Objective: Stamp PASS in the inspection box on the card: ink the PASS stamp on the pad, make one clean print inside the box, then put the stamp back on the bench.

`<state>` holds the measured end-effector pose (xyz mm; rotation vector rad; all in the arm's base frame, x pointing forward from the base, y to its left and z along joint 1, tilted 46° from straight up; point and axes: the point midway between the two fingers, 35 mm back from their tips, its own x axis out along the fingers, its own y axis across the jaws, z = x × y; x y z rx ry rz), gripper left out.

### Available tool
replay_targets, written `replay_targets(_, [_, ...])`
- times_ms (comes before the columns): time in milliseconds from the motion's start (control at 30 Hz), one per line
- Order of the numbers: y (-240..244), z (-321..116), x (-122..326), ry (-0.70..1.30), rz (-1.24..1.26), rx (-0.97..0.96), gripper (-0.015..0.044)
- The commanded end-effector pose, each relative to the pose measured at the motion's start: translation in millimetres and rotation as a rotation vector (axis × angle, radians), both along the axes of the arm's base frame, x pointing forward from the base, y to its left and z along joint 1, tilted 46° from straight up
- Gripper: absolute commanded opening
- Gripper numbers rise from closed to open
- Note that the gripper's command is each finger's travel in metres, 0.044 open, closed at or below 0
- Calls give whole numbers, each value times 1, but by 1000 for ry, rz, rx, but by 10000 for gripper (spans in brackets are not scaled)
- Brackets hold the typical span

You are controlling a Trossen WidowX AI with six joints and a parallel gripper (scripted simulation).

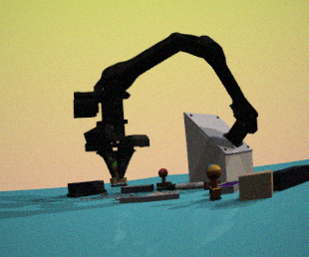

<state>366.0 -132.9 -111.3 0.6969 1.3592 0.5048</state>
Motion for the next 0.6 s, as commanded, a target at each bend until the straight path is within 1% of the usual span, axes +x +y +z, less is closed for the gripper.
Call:
replay_targets(0, [-2,2,0,-1,6,-6,0])
replay_targets(567, [-8,8,-2,-1,6,-8,0])
